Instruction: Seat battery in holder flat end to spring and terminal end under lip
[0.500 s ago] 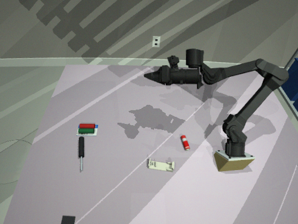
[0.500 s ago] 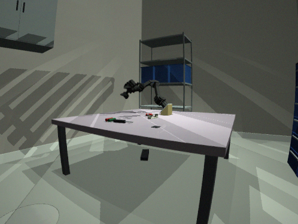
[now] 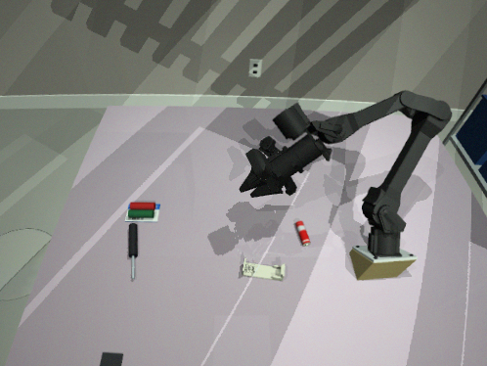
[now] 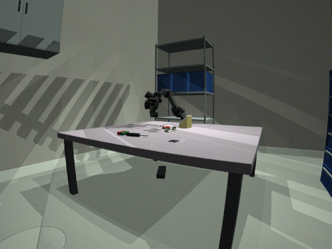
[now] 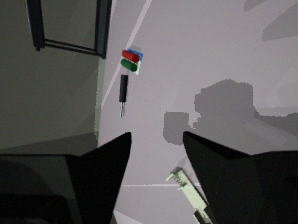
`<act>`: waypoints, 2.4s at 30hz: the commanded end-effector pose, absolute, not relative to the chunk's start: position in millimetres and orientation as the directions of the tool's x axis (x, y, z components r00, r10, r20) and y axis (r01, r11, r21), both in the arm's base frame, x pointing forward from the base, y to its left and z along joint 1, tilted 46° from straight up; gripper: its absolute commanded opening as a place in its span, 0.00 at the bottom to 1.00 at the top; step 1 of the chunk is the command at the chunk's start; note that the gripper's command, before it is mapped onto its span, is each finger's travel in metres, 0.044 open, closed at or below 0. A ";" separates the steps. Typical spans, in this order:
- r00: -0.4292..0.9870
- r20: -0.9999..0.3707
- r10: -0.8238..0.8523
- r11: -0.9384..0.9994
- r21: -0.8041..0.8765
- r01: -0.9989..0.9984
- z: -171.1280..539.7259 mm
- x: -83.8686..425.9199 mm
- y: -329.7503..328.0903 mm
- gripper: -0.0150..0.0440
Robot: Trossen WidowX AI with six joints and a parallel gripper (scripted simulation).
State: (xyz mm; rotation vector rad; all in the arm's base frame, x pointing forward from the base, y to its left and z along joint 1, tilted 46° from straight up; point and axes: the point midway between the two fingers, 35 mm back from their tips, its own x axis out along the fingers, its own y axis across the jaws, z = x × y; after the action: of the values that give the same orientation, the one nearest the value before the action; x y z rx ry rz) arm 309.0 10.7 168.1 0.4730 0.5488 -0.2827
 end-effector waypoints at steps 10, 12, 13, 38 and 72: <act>0.185 -0.709 -0.681 0.338 -0.080 0.938 79.8 185.3 -17.4 0.65; 0.177 -0.694 -0.698 0.326 -0.088 0.941 81.2 182.7 -18.9 0.65; 0.177 -0.694 -0.698 0.326 -0.088 0.941 81.2 182.7 -18.9 0.65; 0.177 -0.696 -0.695 0.327 -0.087 0.941 70.0 186.5 -28.6 0.65; 0.178 -0.692 -0.700 0.326 -0.087 0.941 46.9 191.6 -54.3 0.40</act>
State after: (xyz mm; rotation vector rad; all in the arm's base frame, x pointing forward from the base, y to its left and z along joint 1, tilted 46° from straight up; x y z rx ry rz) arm 192.4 -53.4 47.5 0.4118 0.7188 -1.2051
